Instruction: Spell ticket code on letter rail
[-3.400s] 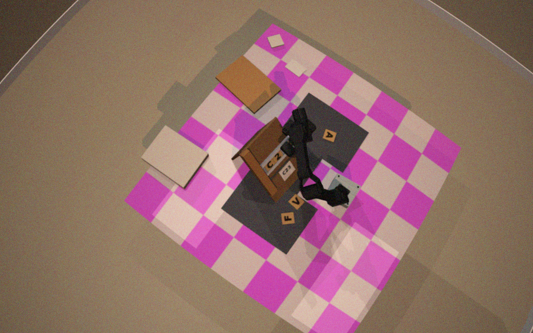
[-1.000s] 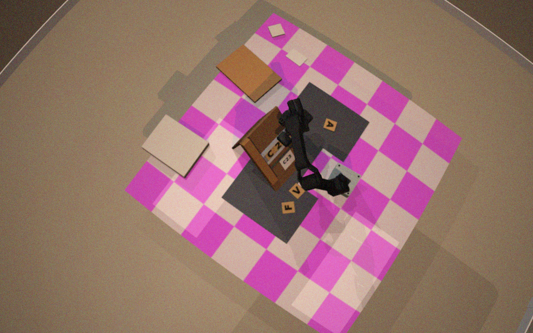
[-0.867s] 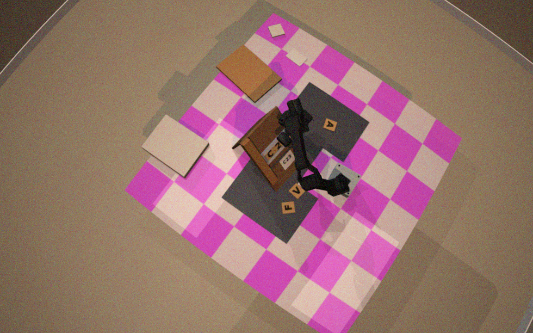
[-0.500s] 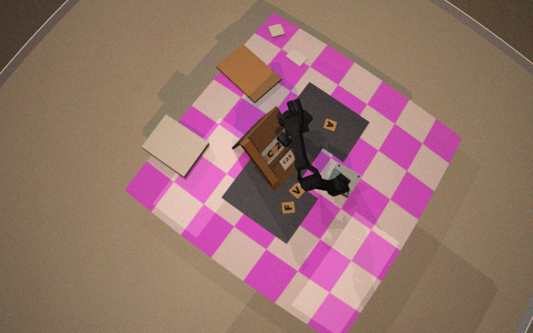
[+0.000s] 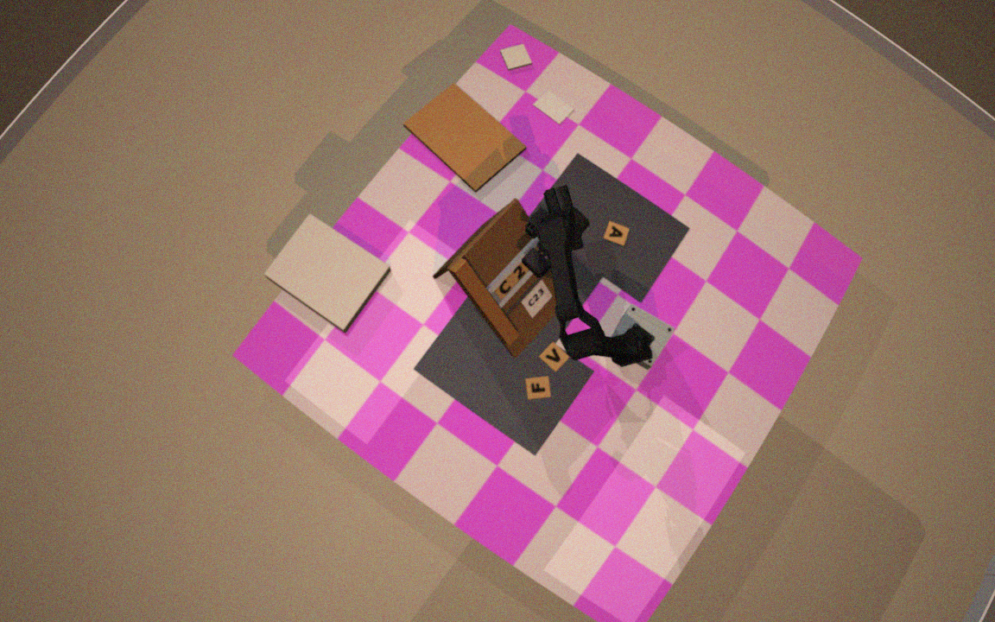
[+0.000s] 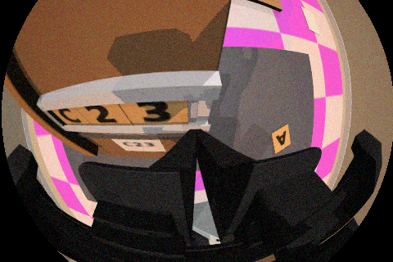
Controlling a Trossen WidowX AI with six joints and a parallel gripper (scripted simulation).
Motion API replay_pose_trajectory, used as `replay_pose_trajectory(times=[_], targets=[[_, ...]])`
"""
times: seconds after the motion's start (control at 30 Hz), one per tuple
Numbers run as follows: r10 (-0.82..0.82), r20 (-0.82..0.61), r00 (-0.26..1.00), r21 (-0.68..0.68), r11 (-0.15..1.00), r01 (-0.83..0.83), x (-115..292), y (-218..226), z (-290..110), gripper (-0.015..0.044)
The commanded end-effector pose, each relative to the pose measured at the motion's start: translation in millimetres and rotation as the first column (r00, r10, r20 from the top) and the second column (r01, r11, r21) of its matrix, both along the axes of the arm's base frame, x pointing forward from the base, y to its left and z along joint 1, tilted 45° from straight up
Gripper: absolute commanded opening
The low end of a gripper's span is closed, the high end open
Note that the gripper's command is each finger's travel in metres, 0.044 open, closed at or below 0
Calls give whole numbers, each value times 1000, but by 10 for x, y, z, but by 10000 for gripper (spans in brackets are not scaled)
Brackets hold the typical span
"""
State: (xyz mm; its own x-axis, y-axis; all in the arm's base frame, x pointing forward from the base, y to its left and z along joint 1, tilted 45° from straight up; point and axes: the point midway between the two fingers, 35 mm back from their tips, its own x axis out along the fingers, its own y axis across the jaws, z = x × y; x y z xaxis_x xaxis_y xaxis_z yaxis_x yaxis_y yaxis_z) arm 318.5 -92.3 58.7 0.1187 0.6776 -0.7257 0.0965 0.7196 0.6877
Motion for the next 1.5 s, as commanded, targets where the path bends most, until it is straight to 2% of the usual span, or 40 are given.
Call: replay_pose_trajectory(times=[0.0,0.17,0.23,0.43,0.73,0.87,1.47], targets=[[4,-3,1000,-3,1000,-4,-65,-23,35,0],[4,-3,1000,-3,1000,-4,-79,-28,41,0],[-22,18,1000,-4,1000,22,-69,-48,111,53],[-192,173,966,-7,981,196,-277,-130,718,210],[-388,404,828,33,911,411,-731,-42,1446,440],[-425,463,778,50,889,456,-862,23,1590,440],[-425,463,778,50,889,456,-862,23,1590,440]])
